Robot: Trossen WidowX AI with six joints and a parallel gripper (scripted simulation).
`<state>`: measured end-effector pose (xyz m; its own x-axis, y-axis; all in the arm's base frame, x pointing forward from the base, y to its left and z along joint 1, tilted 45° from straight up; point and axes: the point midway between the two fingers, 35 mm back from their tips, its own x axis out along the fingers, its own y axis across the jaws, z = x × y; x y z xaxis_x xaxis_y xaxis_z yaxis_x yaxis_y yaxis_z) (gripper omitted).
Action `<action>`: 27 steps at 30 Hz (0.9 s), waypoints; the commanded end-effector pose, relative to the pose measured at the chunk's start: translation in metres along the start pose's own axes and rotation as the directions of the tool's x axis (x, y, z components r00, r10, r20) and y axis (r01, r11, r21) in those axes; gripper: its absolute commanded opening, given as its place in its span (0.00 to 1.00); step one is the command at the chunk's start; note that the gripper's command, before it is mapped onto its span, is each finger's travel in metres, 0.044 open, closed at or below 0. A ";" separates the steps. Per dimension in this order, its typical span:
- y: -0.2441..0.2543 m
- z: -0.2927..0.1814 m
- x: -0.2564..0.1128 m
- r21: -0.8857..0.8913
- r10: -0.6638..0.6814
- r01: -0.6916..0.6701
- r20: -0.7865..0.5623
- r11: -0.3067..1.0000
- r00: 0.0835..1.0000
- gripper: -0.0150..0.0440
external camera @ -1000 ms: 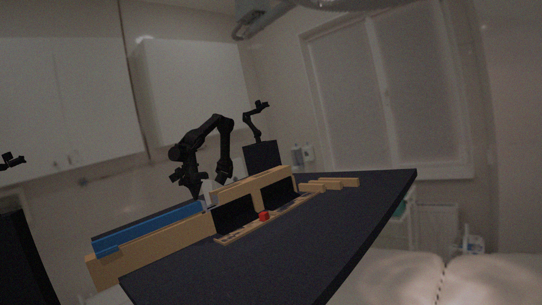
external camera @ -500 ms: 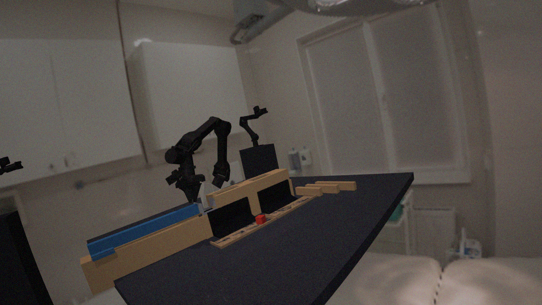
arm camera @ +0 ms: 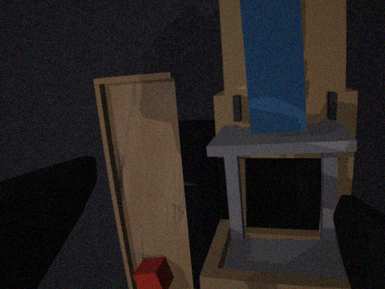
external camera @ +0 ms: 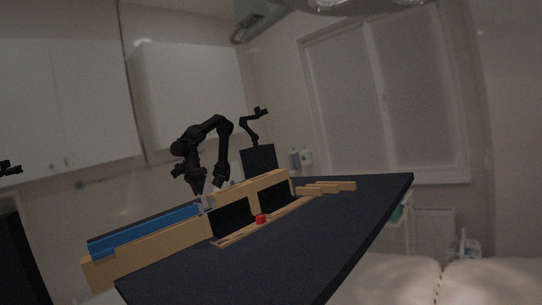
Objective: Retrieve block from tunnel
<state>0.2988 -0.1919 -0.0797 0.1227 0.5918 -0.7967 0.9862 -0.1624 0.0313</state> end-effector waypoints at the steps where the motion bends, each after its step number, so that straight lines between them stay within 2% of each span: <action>1: 0.030 -0.048 -0.004 0.273 -0.030 0.036 -0.026 0.961 0.999 1.00; 5: 0.050 -0.091 -0.004 0.538 -0.068 0.086 -0.054 0.839 0.996 1.00; 13: 0.068 -0.145 -0.004 0.800 -0.117 0.137 -0.084 0.584 0.990 1.00; 22: 0.078 -0.208 -0.003 0.964 -0.176 0.151 -0.113 0.218 0.978 1.00; 27: 0.079 -0.210 -0.003 0.967 -0.178 0.150 -0.114 0.205 0.977 1.00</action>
<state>0.3912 -0.0593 0.0314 -0.0348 0.6880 -0.7249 0.2693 -0.6920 -0.6697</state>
